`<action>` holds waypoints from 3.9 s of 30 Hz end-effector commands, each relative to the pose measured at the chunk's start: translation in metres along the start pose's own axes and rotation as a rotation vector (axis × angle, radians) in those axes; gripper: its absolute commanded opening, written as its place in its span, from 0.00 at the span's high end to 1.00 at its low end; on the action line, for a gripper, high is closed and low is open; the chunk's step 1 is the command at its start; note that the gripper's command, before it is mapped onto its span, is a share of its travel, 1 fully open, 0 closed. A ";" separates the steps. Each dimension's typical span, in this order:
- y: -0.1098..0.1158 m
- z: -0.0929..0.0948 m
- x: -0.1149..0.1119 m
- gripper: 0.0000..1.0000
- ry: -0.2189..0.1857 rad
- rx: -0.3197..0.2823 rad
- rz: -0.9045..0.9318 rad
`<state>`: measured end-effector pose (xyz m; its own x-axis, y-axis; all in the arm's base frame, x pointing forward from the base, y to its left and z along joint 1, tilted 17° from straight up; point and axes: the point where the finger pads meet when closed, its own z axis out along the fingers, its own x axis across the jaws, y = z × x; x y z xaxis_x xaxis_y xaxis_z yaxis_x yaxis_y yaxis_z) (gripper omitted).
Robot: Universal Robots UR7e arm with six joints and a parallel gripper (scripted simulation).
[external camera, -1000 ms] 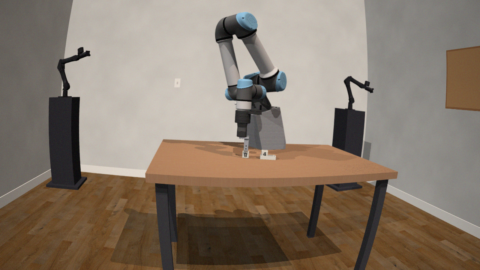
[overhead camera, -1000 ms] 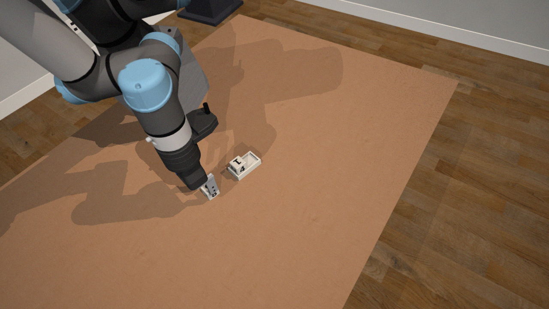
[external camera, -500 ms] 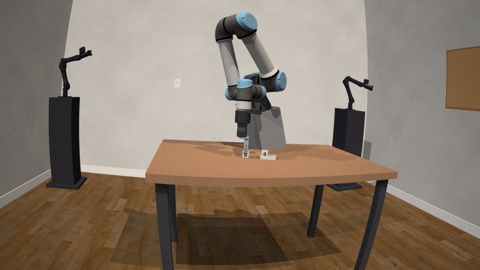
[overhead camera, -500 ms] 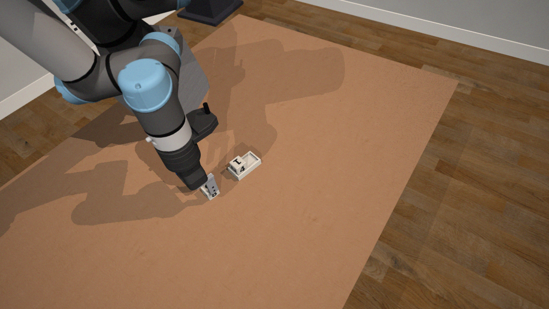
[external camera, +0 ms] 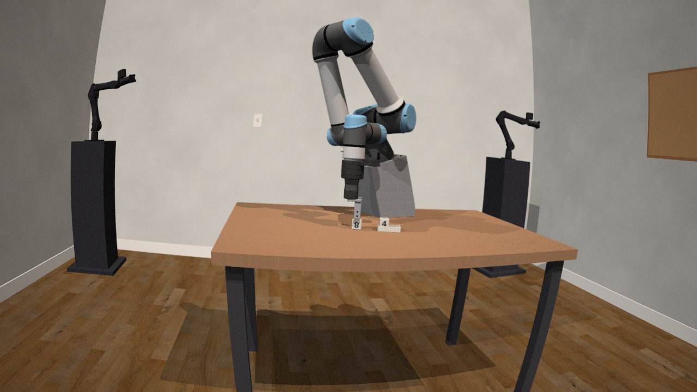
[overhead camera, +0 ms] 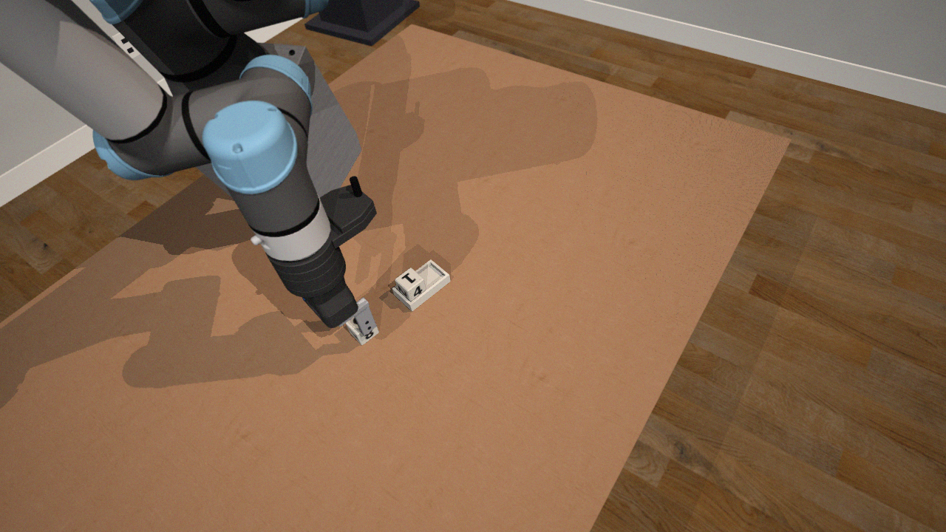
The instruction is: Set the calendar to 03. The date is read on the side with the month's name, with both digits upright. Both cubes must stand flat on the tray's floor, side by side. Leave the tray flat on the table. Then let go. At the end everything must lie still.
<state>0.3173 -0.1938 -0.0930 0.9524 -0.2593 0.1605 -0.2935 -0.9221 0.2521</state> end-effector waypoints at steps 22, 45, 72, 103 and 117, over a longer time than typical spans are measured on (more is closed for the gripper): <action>-0.001 0.000 -0.001 0.10 0.000 0.001 0.000; -0.001 0.000 -0.001 0.10 0.000 0.001 0.000; 0.001 0.007 0.001 0.10 0.003 -0.001 0.002; 0.000 0.030 0.000 0.10 0.002 -0.001 0.000; 0.000 0.030 0.000 0.10 0.002 -0.001 0.000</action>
<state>0.3191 -0.2016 -0.1218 0.9524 -0.2595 0.1597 -0.2935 -0.9222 0.2516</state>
